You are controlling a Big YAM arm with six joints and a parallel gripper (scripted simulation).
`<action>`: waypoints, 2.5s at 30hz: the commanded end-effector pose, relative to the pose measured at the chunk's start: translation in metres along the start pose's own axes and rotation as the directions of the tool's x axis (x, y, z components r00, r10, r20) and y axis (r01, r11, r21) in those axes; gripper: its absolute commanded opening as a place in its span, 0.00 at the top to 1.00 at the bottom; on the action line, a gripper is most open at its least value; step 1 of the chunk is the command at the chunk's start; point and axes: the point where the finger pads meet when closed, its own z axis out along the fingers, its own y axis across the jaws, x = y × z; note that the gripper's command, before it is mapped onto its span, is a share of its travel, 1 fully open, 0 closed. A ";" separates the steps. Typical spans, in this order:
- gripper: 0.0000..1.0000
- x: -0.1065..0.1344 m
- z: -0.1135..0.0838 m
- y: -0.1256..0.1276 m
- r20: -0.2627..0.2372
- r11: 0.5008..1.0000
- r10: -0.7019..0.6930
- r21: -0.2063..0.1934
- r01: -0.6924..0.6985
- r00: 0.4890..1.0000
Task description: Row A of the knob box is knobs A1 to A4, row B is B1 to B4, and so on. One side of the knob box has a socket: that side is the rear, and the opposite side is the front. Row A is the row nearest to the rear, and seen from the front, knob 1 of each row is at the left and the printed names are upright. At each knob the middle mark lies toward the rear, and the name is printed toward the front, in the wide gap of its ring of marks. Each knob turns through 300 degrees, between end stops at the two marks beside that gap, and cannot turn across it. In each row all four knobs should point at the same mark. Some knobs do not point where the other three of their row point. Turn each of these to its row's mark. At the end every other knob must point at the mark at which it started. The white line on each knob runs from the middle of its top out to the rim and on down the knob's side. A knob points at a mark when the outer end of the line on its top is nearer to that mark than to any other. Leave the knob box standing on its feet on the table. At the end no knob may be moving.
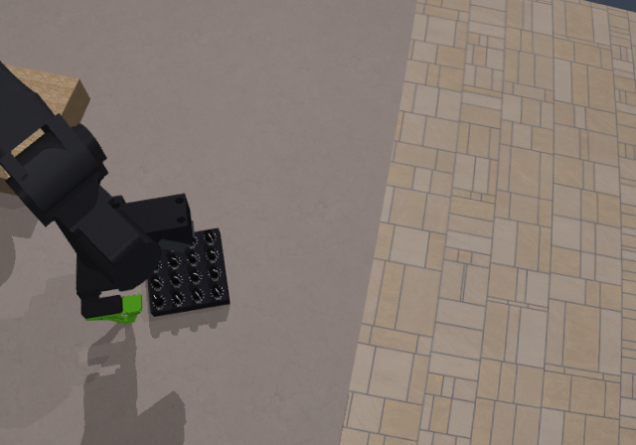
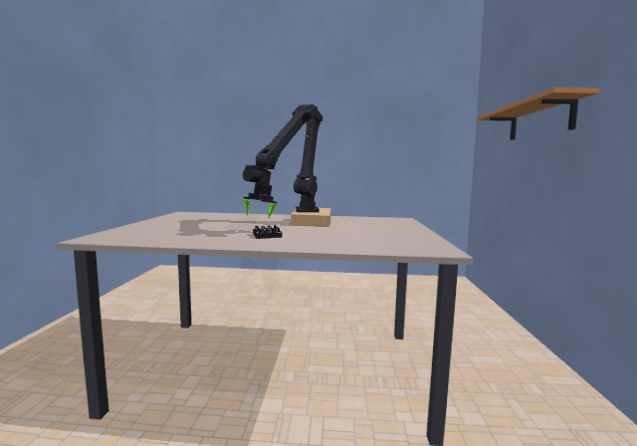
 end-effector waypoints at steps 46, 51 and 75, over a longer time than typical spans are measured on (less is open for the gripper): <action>0.00 -0.070 -0.020 0.000 0.068 0.994 0.026 -0.105 -0.019 0.997; 0.00 -0.070 -0.020 0.000 0.068 0.994 0.026 -0.105 -0.019 0.997; 0.00 -0.070 -0.020 0.000 0.068 0.994 0.026 -0.105 -0.019 0.997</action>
